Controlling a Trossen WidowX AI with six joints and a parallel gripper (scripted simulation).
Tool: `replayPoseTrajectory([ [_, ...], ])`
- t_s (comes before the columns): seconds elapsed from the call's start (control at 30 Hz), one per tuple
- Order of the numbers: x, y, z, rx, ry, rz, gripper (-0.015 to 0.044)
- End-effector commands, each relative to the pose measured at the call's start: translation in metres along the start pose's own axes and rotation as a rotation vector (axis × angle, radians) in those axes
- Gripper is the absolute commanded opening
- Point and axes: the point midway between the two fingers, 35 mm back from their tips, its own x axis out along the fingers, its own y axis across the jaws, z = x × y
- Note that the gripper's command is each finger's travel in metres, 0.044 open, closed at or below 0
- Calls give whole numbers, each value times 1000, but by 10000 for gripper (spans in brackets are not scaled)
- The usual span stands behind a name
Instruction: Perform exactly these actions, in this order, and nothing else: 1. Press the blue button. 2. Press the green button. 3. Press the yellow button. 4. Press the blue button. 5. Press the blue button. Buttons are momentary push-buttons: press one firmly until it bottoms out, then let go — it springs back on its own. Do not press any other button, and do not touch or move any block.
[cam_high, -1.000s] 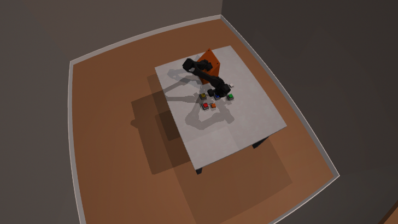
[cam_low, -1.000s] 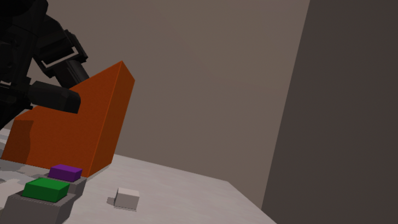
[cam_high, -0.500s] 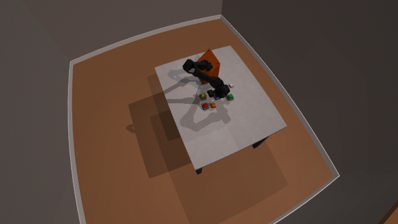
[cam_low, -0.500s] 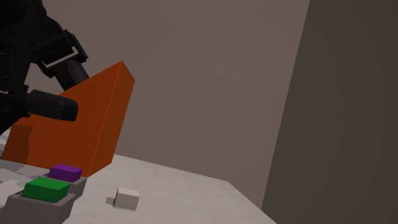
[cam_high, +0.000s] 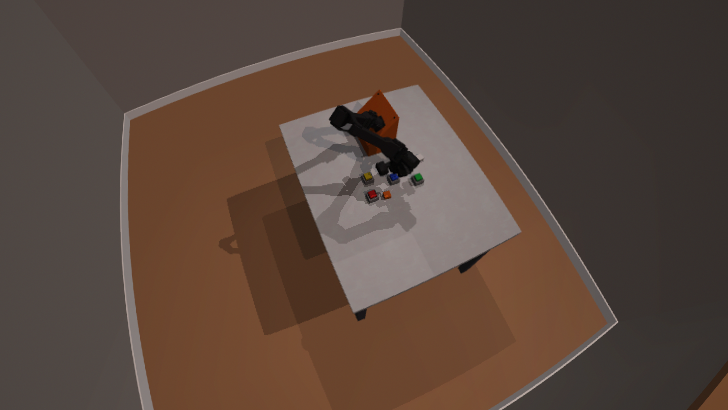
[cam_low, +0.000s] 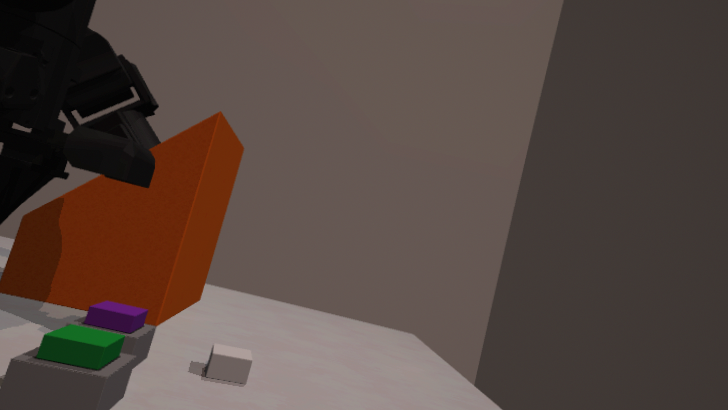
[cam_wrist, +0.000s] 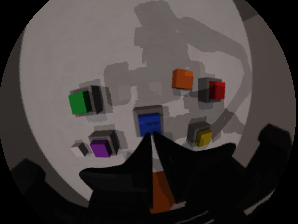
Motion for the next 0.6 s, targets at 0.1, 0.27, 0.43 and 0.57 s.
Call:
replayPoseTrajectory([
  [0.1, -45, 1, 4, 10, -2, 8, 20],
  [0.27, -68, -1, 2, 10, -1, 6, 20],
  [0.43, -71, 23, 19, 10, -2, 9, 20],
  [0.57, -73, 67, 41, 11, -3, 12, 20],
])
